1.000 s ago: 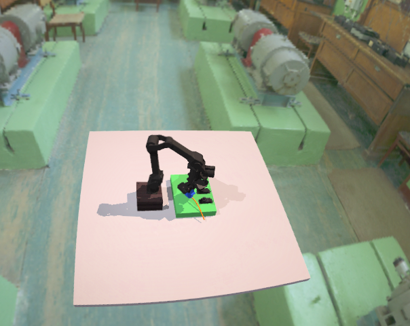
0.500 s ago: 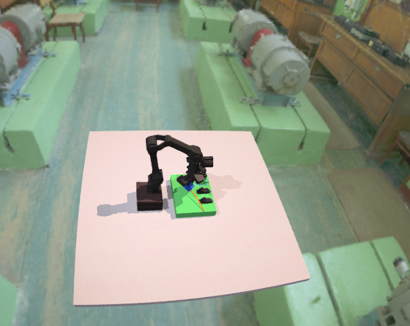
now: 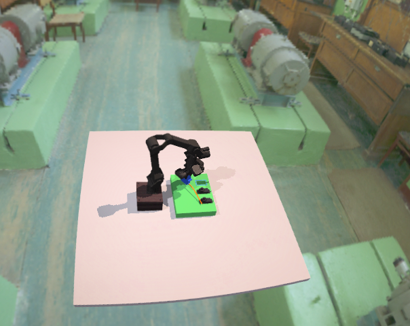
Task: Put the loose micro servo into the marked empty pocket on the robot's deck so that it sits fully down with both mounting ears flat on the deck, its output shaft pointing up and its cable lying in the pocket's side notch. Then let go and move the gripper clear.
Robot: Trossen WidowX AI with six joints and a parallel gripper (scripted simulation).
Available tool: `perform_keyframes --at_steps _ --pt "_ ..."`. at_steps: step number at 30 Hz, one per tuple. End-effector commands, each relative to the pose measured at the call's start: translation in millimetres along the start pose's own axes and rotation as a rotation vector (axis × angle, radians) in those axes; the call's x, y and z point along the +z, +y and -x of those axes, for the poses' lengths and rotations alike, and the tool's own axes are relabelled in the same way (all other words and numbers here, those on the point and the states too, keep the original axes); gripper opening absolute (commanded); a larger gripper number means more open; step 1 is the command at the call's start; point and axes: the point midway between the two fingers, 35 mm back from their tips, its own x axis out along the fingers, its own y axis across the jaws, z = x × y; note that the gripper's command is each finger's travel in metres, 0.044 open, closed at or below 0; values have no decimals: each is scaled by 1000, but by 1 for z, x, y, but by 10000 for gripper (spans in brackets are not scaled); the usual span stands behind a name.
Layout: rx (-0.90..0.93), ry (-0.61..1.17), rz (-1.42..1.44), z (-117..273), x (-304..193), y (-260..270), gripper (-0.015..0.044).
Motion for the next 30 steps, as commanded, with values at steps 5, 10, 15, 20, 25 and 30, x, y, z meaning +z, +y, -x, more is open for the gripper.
perform_keyframes --at_steps 5,10,15,20,25,30 --pt "10 -4 2 2 -14 14 0" --pt "10 -5 112 2 -14 14 0" --pt "10 -6 287 2 -14 14 0" --pt "9 -7 461 2 -14 14 0" --pt "9 -8 636 2 -14 14 0" --pt "8 -8 810 2 -14 14 0"
